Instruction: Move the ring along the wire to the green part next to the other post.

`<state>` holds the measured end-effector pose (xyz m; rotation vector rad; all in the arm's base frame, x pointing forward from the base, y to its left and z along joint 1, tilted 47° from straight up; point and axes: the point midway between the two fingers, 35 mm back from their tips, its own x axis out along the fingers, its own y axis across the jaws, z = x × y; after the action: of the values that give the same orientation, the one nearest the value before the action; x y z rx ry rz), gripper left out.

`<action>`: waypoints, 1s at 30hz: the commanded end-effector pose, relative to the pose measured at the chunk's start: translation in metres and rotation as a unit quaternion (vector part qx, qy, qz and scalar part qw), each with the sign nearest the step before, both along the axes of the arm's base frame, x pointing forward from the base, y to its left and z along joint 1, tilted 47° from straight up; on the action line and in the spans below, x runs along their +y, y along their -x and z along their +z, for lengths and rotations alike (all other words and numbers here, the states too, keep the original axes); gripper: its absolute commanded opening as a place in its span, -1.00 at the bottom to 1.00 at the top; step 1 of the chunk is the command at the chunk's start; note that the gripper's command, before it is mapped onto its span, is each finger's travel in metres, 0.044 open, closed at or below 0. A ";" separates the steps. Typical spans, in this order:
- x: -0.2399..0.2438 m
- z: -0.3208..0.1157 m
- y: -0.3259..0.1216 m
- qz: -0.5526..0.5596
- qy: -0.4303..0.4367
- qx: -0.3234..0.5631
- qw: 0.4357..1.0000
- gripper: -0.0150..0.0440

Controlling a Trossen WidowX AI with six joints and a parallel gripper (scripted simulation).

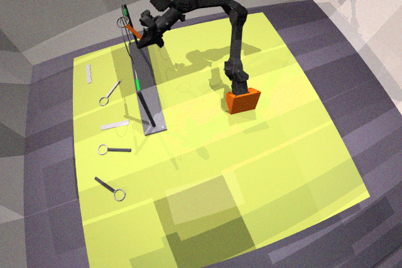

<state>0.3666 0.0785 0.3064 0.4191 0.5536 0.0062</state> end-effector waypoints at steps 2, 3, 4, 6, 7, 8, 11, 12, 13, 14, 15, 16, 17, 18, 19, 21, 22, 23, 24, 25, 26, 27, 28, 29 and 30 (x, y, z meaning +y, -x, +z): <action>-0.002 0.001 0.000 0.002 0.035 -0.003 0.999 -1.00; -0.002 0.001 0.000 0.002 0.041 -0.003 0.999 -1.00; -0.003 0.001 0.000 0.002 0.048 -0.003 0.999 -1.00; -0.004 0.001 0.000 0.002 0.060 -0.004 0.998 -1.00; -0.004 0.000 0.000 0.003 0.066 -0.004 0.998 -1.00; -0.005 0.000 0.000 0.003 0.073 -0.004 0.997 -1.00; -0.006 0.000 0.000 0.003 0.091 -0.004 0.996 -1.00; -0.006 -0.001 0.000 0.004 0.097 -0.004 0.995 -1.00; -0.007 -0.001 0.000 0.004 0.104 -0.004 0.995 -1.00; -0.007 -0.001 0.000 0.004 0.110 -0.004 0.994 -1.00; -0.008 -0.001 0.000 0.004 0.116 -0.005 0.993 -1.00; -0.008 -0.001 0.000 0.004 0.122 -0.005 0.992 -1.00; -0.009 -0.001 0.000 0.005 0.128 -0.005 0.992 -1.00; -0.009 -0.001 0.000 0.005 0.135 -0.005 0.991 -1.00; -0.010 -0.001 0.000 0.005 0.141 -0.005 0.990 -1.00; -0.011 -0.002 0.000 0.005 0.153 -0.005 0.988 -1.00; -0.011 -0.002 0.000 0.005 0.159 -0.005 0.987 -1.00; -0.012 -0.002 0.000 0.006 0.165 -0.005 0.986 -1.00; -0.012 -0.002 0.000 0.006 0.172 -0.005 0.985 -1.00; -0.013 -0.002 0.000 0.006 0.178 -0.006 0.984 -1.00; -0.013 -0.002 0.000 0.006 0.184 -0.006 0.983 -1.00; -0.014 -0.002 0.000 0.006 0.190 -0.006 0.982 -1.00; -0.014 -0.002 0.000 0.007 0.196 -0.006 0.981 -1.00; -0.015 -0.002 -0.001 0.007 0.202 -0.006 0.979 -1.00; -0.015 -0.002 -0.001 0.007 0.208 -0.006 0.978 -1.00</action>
<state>0.3672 0.0646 0.3045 0.0522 0.5321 -0.0826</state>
